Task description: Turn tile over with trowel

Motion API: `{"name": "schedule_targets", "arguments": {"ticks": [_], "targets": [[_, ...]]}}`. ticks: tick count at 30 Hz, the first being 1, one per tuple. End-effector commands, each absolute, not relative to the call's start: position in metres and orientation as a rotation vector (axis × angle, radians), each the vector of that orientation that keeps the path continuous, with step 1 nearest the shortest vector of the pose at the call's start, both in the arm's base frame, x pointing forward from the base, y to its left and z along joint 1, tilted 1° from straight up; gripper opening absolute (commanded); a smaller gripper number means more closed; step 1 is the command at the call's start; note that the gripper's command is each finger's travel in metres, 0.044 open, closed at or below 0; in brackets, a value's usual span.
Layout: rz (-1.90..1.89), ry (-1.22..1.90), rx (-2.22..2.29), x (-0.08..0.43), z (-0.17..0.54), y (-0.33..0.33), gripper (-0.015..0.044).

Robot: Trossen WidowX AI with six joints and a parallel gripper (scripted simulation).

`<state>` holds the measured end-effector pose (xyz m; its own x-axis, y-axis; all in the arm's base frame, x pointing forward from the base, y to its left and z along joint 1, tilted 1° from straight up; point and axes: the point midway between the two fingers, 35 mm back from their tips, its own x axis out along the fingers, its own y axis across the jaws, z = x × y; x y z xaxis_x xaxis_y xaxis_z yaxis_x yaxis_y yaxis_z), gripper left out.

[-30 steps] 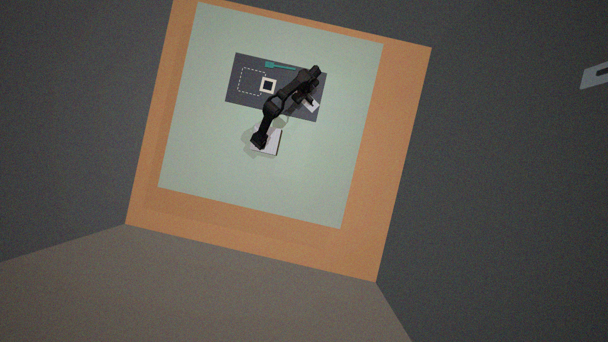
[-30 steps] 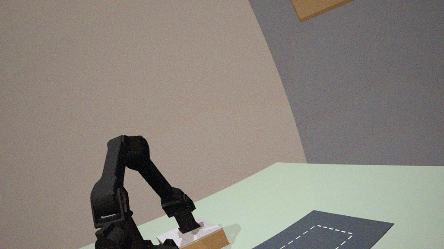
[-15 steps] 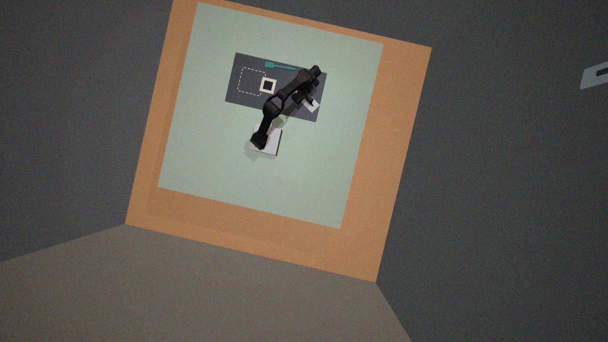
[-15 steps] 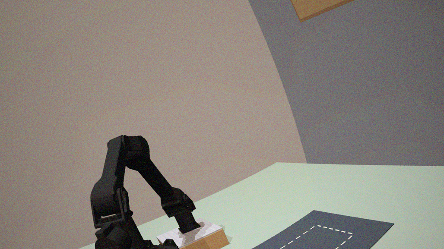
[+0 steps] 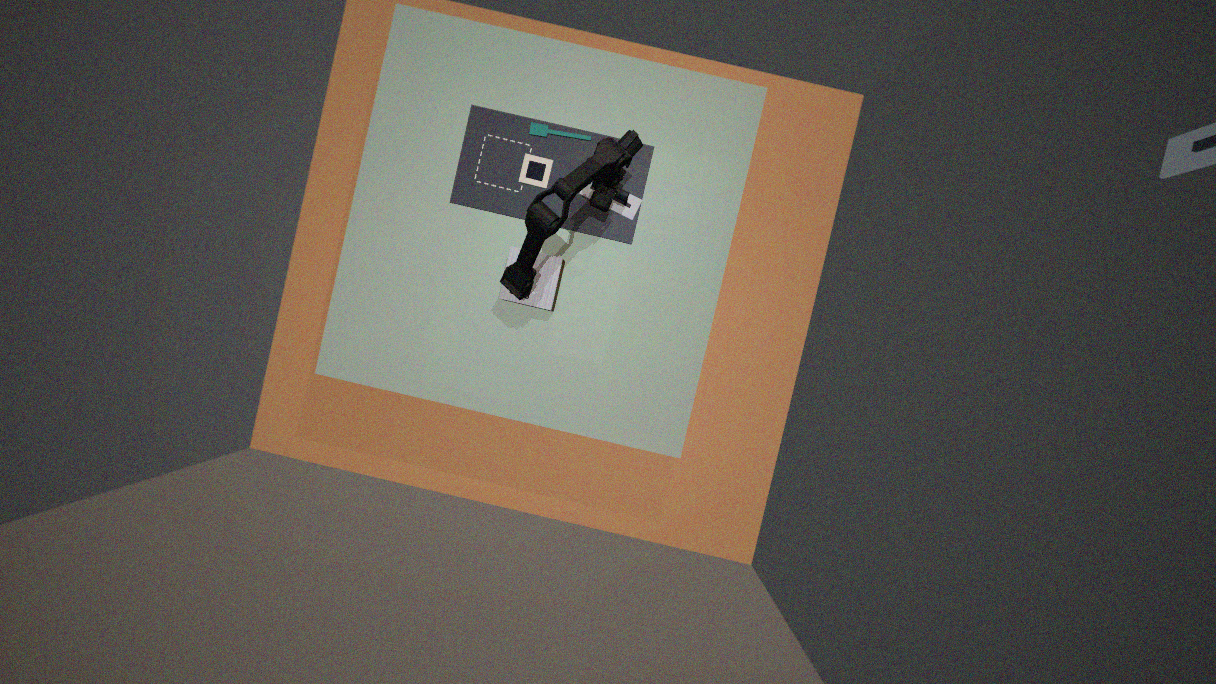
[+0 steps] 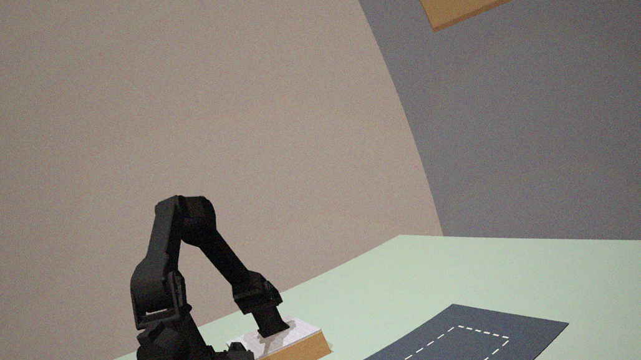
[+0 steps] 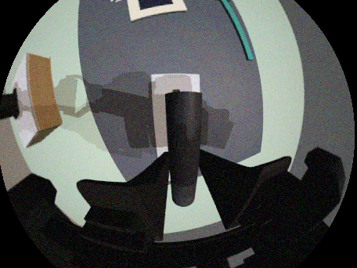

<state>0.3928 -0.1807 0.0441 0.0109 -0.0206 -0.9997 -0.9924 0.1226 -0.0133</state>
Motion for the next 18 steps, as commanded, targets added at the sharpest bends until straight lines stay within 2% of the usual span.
{"name": "schedule_targets", "arguments": {"ticks": [1,8,13,18], "targets": [[1.191,1.218,-1.228,0.3928,0.0437,-0.1806,0.013],[1.246,1.183,-1.283,0.3928,0.0437,-0.1806,0.013],[1.246,1.183,-1.283,0.3928,0.0437,-0.1806,0.0261],[1.246,1.183,-1.283,0.3928,0.0437,-0.1806,0.027]]}}
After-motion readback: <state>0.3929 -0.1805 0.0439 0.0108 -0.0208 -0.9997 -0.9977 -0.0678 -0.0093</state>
